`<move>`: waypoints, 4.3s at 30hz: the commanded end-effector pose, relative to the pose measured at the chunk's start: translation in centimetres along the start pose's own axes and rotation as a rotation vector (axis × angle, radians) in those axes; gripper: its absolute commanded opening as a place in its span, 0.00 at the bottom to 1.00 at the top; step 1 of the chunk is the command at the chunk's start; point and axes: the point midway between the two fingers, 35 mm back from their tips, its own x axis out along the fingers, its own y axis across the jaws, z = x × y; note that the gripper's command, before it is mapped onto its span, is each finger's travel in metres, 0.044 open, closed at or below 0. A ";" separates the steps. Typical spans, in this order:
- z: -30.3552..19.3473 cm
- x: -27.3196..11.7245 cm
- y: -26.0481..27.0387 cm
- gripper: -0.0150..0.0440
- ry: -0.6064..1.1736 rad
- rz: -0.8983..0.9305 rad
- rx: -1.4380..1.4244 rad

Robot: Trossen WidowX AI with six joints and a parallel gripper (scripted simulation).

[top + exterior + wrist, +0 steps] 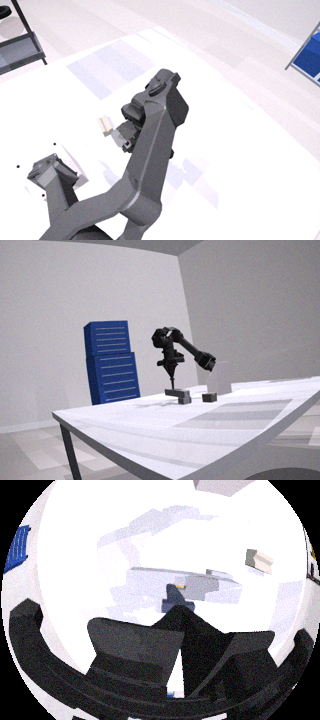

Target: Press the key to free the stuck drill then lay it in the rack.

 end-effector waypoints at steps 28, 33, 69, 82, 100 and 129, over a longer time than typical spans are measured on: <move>0.5 1.3 0.2 0.25 -0.007 0.007 -0.001; 0.6 1.5 0.2 0.25 -0.007 0.007 -0.001; 0.7 2.6 0.5 0.25 -0.006 0.008 -0.001; 0.6 3.1 0.6 0.25 -0.006 0.008 -0.001; 0.0 -4.4 0.1 0.79 -0.008 0.005 -0.002; 0.2 7.1 -15.3 1.00 -0.002 0.005 1.573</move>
